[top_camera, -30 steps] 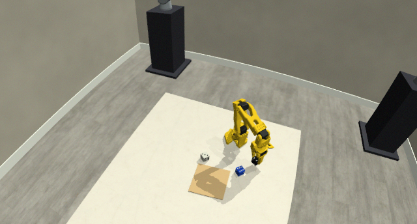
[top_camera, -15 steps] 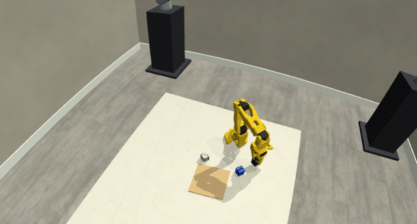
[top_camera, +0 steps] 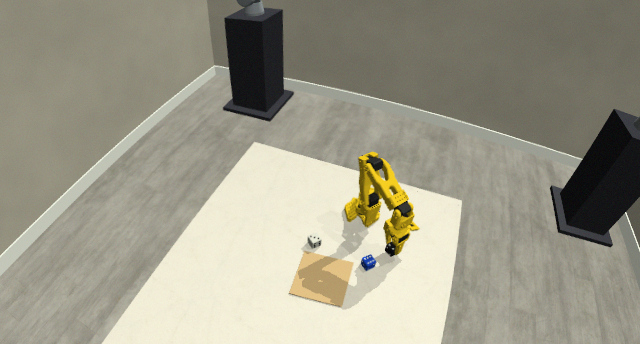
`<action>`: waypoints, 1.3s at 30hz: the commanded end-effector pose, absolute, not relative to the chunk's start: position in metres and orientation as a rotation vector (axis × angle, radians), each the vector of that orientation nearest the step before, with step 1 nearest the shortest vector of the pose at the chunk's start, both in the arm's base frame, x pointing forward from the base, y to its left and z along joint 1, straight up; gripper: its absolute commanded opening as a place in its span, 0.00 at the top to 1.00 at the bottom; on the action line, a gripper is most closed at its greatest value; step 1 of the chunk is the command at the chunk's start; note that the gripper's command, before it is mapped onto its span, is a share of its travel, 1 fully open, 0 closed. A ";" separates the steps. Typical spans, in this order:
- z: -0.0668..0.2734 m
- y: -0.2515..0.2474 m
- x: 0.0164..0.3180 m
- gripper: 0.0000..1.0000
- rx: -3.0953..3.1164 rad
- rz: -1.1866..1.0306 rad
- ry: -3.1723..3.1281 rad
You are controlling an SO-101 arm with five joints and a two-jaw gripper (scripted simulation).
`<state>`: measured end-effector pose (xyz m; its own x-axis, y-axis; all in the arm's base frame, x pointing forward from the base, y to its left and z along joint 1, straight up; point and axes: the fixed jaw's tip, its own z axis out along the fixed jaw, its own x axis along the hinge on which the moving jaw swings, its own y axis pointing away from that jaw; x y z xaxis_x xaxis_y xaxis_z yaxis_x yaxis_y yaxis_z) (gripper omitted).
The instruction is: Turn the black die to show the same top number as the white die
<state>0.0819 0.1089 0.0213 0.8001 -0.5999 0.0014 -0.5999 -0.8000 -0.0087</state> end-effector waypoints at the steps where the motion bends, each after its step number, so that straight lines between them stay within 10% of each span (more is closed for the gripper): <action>1: 0.027 0.118 0.087 1.00 -2.916 -0.034 0.971; 39: 0.020 0.118 0.087 1.00 -2.916 -0.034 0.971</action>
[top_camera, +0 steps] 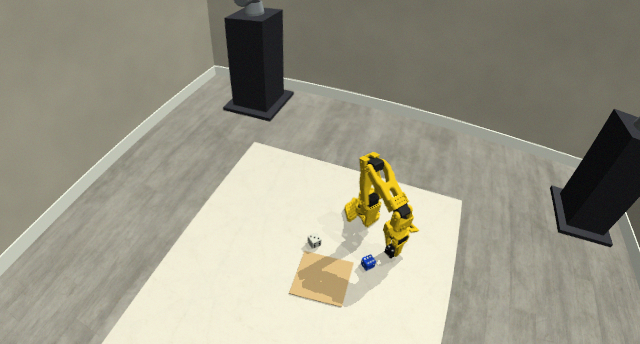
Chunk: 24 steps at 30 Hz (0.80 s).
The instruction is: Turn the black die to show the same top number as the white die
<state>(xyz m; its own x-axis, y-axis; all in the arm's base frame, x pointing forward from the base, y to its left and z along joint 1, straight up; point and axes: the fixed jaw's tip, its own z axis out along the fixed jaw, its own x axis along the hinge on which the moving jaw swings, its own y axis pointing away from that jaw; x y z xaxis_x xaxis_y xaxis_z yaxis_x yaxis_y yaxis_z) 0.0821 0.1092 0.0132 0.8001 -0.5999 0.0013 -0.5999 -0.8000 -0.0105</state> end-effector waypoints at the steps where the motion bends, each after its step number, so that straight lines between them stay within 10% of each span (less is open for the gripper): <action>1: 0.020 0.118 0.087 0.99 -2.916 -0.034 0.971; 24: 0.020 0.118 0.087 0.80 -2.916 -0.034 0.971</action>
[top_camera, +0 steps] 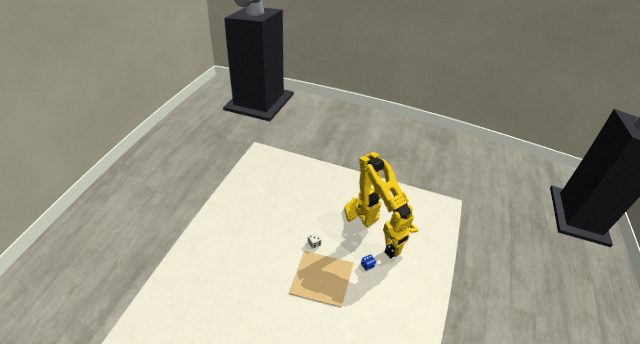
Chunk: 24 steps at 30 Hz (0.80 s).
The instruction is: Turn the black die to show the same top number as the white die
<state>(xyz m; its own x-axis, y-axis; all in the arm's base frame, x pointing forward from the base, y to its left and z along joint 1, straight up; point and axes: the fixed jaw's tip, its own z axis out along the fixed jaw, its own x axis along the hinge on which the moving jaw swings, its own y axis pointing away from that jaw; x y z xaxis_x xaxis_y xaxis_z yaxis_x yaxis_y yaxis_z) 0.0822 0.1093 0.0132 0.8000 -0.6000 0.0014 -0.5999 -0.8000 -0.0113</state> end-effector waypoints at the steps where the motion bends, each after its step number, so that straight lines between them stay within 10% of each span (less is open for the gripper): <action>1: 0.020 0.118 0.087 0.79 -2.916 -0.034 0.971; 24: 0.020 0.118 0.087 0.64 -2.916 -0.034 0.971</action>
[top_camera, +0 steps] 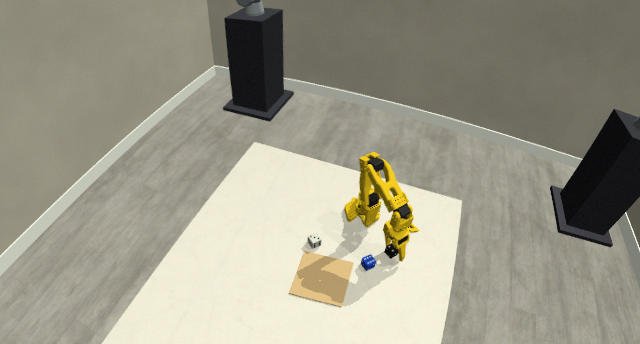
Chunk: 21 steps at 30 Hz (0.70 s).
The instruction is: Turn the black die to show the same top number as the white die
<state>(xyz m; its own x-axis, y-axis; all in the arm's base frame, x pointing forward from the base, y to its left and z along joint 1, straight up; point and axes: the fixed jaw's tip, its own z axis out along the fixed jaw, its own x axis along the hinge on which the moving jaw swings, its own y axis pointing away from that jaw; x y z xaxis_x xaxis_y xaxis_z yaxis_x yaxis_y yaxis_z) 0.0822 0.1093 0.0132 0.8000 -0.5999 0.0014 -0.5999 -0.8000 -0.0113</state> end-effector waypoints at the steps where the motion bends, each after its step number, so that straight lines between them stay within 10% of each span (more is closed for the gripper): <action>1: 0.020 0.118 0.087 0.64 -2.916 -0.034 0.971; 21: 0.061 0.118 0.088 0.64 -2.916 -0.034 0.971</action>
<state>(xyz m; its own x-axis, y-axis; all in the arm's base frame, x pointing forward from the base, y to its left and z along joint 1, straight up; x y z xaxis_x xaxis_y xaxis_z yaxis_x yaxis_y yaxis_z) 0.0830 0.1105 0.0414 0.8000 -0.6000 0.0014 -0.6000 -0.8000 -0.0004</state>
